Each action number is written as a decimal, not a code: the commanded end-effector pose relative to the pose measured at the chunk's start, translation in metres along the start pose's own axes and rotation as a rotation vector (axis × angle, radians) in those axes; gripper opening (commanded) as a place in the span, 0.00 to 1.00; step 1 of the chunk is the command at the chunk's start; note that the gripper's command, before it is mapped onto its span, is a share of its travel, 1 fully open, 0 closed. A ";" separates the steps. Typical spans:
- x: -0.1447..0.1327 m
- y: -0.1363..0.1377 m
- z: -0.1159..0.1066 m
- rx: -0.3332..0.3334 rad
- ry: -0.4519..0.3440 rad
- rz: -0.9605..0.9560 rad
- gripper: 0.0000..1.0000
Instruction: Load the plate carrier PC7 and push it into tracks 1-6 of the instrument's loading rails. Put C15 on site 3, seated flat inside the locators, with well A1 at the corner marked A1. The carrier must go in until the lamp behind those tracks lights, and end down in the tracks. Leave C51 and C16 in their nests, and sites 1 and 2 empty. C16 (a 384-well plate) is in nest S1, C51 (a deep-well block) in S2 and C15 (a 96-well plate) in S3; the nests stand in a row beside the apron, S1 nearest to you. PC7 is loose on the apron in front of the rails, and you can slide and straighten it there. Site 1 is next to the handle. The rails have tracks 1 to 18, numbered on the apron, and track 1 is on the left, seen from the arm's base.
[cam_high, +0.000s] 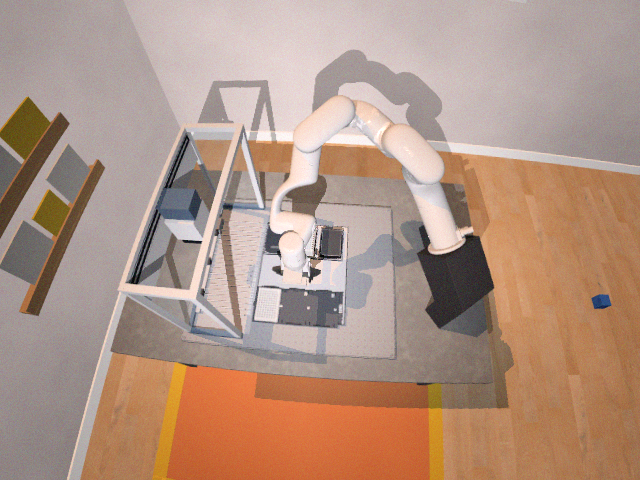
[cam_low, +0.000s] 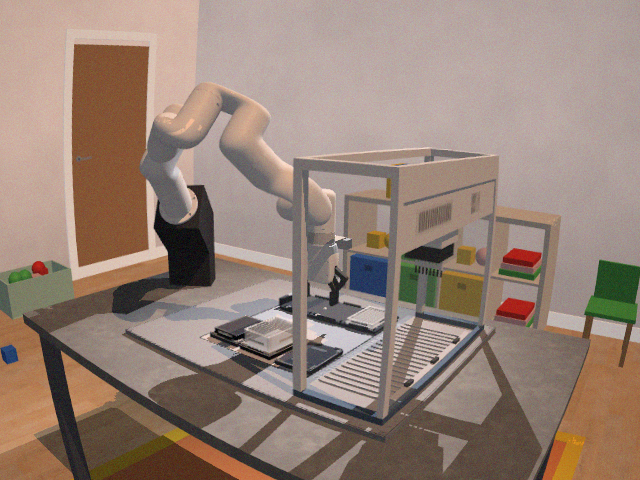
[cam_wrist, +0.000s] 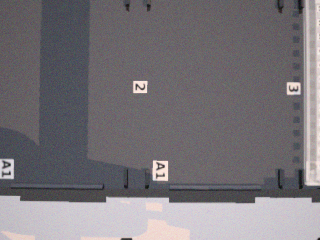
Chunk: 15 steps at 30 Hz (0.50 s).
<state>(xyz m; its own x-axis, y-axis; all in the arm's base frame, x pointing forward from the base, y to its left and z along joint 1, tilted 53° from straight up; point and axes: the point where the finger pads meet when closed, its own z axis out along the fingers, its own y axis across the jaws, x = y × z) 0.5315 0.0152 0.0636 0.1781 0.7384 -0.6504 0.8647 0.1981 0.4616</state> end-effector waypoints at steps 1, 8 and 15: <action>0.000 0.001 -0.009 -0.003 0.001 0.001 1.00; 0.000 0.001 -0.021 -0.003 0.001 0.001 1.00; 0.000 0.001 -0.029 -0.003 0.002 0.001 1.00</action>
<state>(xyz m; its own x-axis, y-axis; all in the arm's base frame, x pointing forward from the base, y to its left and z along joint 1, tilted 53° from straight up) 0.5210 0.0300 0.0775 0.1781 0.7386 -0.6501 0.8644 0.1983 0.4621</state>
